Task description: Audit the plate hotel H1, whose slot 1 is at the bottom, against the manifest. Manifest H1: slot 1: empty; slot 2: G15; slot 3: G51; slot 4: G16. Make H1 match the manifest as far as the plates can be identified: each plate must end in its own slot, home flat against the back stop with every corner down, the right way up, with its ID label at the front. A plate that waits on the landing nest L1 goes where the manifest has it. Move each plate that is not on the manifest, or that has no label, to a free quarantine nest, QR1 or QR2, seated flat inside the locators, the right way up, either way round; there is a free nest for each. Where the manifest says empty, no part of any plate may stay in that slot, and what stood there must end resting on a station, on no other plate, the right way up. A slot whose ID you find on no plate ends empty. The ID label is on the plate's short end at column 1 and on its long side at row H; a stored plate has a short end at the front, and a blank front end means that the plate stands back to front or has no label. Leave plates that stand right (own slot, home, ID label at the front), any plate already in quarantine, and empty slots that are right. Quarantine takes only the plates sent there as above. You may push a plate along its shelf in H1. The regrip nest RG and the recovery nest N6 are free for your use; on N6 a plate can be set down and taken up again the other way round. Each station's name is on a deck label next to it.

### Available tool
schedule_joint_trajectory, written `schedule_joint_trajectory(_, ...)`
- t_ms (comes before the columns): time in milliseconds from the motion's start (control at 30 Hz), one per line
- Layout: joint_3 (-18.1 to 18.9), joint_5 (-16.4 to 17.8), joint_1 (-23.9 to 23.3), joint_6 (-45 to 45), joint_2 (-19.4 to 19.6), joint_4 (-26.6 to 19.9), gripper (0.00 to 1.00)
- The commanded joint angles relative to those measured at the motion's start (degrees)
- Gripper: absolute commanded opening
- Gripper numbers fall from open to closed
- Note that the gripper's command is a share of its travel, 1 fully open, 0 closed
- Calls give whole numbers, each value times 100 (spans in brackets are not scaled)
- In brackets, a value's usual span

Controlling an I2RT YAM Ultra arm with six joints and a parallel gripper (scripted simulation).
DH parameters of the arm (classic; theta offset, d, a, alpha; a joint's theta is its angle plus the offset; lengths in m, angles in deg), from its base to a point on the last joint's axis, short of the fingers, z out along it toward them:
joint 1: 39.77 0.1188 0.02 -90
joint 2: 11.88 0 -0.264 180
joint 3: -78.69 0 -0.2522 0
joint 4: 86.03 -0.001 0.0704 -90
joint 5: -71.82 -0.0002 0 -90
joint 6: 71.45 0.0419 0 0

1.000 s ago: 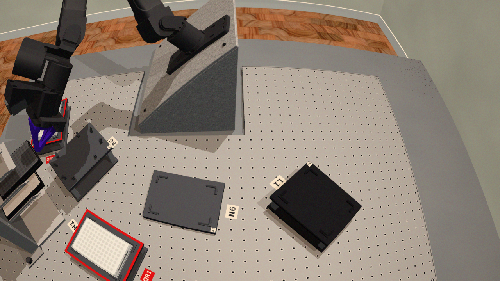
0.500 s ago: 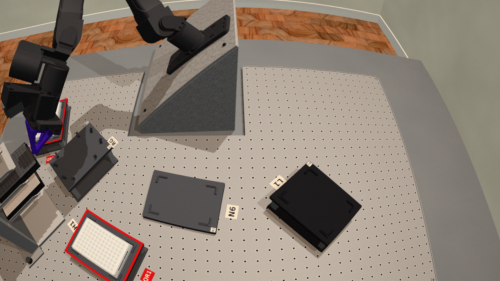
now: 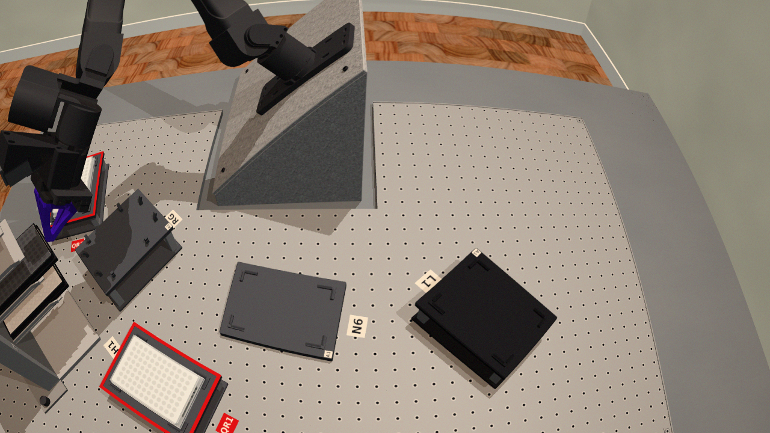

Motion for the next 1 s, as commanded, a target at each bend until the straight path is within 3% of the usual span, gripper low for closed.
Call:
schedule_joint_trajectory(0,69,31,10,-6,4,-7,0)
schedule_joint_trajectory(967,453,41,0,-9,333,-59,0)
